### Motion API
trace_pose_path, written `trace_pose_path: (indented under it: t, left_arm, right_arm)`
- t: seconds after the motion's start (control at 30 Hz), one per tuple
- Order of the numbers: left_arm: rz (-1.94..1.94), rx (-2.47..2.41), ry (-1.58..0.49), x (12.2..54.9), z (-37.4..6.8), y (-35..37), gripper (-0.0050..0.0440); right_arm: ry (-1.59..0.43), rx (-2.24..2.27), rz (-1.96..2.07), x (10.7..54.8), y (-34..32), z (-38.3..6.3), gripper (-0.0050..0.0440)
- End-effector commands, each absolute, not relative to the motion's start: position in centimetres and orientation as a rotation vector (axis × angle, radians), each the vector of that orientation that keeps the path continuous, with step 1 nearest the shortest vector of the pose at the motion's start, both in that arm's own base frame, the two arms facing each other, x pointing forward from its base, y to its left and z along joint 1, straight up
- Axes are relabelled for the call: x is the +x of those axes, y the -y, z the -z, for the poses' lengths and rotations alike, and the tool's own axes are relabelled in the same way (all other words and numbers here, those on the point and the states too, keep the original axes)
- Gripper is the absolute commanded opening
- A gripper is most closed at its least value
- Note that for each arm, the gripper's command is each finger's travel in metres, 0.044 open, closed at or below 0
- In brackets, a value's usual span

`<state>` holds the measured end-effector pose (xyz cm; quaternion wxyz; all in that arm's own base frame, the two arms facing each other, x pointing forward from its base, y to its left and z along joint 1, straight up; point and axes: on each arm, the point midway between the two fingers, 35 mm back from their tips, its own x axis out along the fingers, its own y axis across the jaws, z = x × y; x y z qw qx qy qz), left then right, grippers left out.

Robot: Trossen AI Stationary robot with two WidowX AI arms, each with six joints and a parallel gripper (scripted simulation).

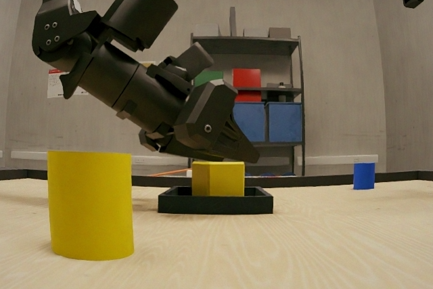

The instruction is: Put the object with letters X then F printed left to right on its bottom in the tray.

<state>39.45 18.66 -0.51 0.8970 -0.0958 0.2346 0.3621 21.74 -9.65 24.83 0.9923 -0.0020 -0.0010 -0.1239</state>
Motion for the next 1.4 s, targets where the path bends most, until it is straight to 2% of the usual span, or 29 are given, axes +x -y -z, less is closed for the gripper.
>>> trace_pose_path:
  t: [0.0, 1.37]
  left_arm:
    - [-0.748, -0.201, -0.462, 39.61, -1.56, -18.52, 0.04]
    - [-0.748, -0.2, -0.468, 39.68, -1.22, -18.64, 0.04]
  right_arm:
    - [0.01, -0.006, 0.248, 21.71, 9.6, -25.17, -0.005]
    - [0.01, -0.006, 0.248, 21.71, 9.6, -25.17, -0.005]
